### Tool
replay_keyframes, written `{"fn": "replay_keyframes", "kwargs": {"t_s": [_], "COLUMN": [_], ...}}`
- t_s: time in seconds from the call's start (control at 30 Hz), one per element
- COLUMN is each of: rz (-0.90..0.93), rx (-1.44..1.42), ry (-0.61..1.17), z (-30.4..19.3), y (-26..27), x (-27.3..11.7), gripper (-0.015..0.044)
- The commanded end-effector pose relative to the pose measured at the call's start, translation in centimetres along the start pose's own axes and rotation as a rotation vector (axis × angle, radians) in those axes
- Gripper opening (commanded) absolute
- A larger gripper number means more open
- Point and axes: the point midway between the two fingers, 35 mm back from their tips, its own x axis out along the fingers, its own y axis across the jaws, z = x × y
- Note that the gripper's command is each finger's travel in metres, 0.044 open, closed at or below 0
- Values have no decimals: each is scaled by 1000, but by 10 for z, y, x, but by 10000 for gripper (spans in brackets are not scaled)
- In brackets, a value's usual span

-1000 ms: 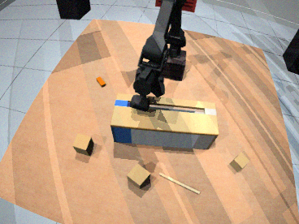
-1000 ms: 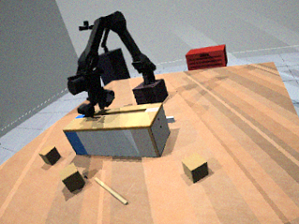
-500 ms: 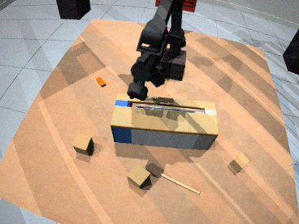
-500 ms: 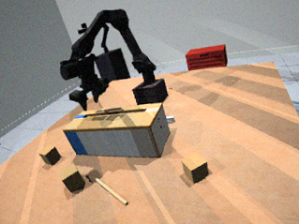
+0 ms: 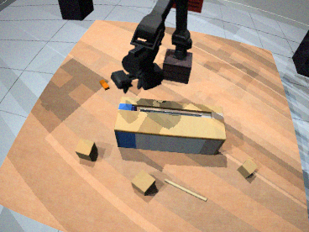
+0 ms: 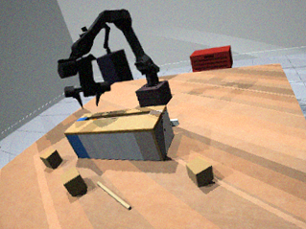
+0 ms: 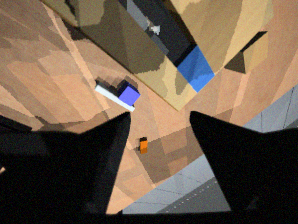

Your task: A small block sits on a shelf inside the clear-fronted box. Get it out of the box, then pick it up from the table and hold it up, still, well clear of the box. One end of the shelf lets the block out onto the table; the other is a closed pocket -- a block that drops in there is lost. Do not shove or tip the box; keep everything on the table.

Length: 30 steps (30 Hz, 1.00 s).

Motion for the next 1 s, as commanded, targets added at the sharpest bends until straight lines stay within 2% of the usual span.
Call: {"fn": "replay_keyframes", "kwargs": {"t_s": [0.0,0.97], "rz": [72,357], "rx": [876,2379], "ry": [-82,-109], "z": [-11,-27], "y": [4,6], "x": [4,2], "gripper": [285,285]}}
